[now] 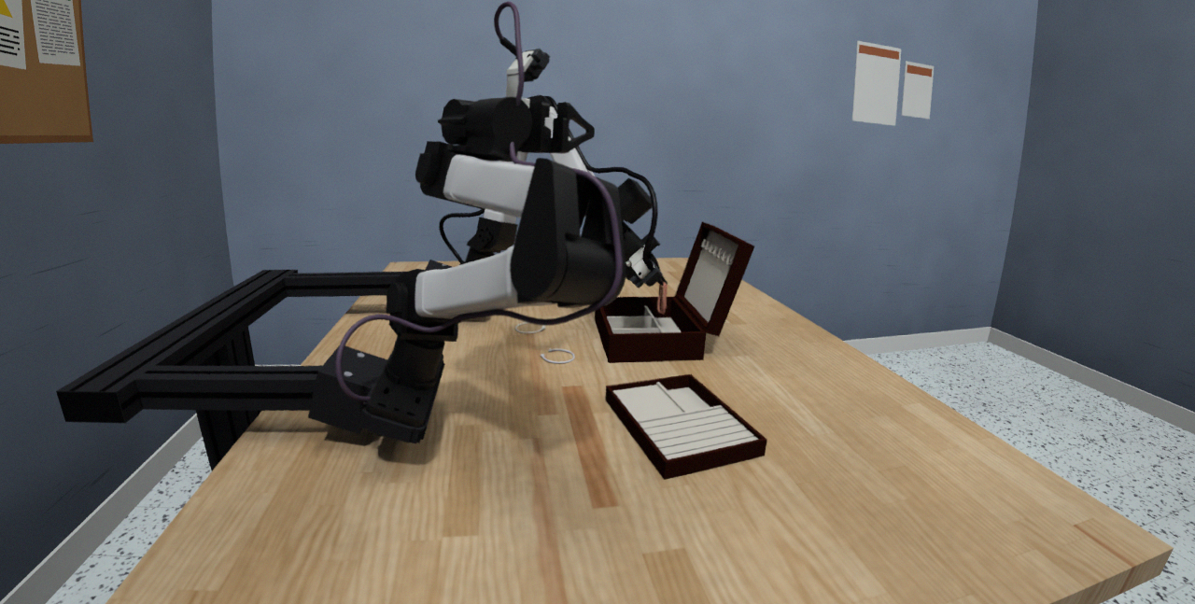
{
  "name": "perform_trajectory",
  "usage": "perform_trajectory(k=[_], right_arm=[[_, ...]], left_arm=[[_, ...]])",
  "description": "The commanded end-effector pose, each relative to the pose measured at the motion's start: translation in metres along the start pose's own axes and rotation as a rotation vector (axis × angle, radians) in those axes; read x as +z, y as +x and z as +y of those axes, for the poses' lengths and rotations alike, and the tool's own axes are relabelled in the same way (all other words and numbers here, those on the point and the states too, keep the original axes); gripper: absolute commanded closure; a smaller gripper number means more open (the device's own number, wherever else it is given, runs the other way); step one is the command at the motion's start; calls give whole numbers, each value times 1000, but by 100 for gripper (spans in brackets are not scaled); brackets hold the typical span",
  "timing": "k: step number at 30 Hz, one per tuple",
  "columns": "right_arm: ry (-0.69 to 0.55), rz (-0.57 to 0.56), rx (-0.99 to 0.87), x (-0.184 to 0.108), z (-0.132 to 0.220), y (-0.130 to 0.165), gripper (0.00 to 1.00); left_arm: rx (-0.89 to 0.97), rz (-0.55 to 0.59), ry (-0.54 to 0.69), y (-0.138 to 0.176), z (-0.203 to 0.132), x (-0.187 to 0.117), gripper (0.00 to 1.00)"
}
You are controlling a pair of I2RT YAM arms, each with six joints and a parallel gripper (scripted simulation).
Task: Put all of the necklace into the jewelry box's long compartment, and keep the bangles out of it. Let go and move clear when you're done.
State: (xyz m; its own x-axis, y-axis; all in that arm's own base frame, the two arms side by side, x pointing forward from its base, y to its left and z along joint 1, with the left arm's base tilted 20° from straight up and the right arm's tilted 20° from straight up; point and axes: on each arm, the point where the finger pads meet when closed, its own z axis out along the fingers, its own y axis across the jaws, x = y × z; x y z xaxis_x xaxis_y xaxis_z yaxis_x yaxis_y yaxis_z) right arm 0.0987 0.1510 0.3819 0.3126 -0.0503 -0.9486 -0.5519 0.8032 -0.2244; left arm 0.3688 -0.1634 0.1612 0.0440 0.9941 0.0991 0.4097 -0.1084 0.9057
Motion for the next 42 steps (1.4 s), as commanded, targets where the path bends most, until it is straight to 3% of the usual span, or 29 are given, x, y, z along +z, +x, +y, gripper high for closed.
perform_trajectory(k=[1, 10, 17, 20, 23, 26, 30, 38, 42], right_arm=[[1, -2, 1, 0, 0, -2, 0], [1, -2, 1, 0, 0, -2, 0], [1, -2, 1, 0, 0, -2, 0], [1, -2, 1, 0, 0, -2, 0], [1, -2, 1, 0, 0, -2, 0], [1, -2, 1, 0, 0, -2, 0], [1, -2, 1, 0, 0, -2, 0], [-6, 9, -3, 0, 3, 0, 0], [-15, 19, -3, 0, 9, 2, 0]], left_arm=[[-22, -48, -70, 0, 3, 12, 100], [-23, -48, -70, 15, -19, 33, 100], [-37, -51, -99, 15, -6, 31, 100], [-39, -48, -91, 17, -10, 23, 69], [-39, -43, -77, 18, -14, 8, 69], [-37, -43, -75, 19, -21, -3, 35], [-37, -42, -75, 19, -22, -14, 35], [-44, -29, -60, 24, -29, -80, 35], [-122, -34, -32, 24, -25, -94, 35]])
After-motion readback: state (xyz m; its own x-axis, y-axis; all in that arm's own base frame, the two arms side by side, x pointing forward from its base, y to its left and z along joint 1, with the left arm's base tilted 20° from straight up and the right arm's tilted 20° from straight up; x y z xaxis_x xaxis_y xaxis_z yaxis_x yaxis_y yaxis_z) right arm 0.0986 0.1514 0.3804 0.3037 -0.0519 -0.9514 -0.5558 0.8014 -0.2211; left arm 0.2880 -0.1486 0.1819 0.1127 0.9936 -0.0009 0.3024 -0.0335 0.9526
